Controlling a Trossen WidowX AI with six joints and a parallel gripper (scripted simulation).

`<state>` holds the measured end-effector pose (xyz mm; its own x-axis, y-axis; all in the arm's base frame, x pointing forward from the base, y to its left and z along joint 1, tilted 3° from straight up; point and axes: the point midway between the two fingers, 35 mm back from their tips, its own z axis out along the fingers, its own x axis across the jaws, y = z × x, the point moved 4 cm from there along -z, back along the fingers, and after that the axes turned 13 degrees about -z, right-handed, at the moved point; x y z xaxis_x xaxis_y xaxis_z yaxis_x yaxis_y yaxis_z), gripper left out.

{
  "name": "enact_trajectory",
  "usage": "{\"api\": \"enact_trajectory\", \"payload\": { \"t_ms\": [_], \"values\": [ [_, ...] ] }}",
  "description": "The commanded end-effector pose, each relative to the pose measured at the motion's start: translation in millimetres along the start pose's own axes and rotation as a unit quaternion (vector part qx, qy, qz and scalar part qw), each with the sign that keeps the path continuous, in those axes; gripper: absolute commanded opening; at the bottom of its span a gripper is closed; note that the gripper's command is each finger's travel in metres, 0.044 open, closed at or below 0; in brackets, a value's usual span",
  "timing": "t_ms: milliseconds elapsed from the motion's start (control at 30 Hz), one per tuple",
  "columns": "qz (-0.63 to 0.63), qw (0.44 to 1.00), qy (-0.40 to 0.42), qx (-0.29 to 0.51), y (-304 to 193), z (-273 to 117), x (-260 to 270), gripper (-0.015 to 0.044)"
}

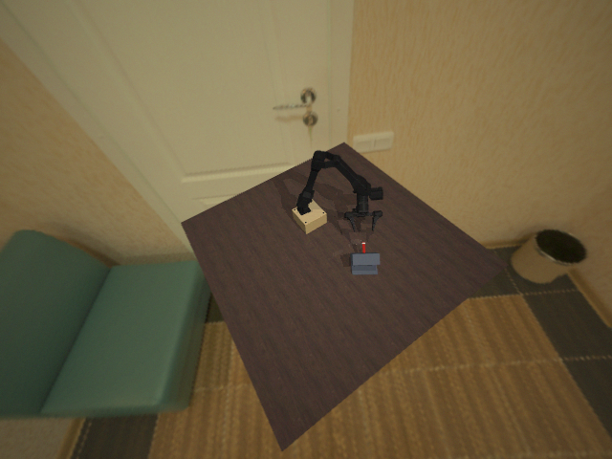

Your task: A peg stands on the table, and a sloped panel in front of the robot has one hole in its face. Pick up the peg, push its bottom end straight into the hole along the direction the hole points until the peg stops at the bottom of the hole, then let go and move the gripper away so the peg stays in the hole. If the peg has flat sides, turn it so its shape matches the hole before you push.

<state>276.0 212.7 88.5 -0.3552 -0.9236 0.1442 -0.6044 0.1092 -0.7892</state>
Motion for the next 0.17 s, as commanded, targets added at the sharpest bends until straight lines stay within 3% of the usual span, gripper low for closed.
{"api": "enact_trajectory", "payload": {
  "t_ms": [0, 133],
  "values": [
    [0.002, 1.0, -0.001, 0.003, -0.8, -7.1, -0.6, 0.044],
    [0.002, 1.0, -0.001, 0.003, -0.7, -9.4, -0.5, 0.044]
  ]
}}
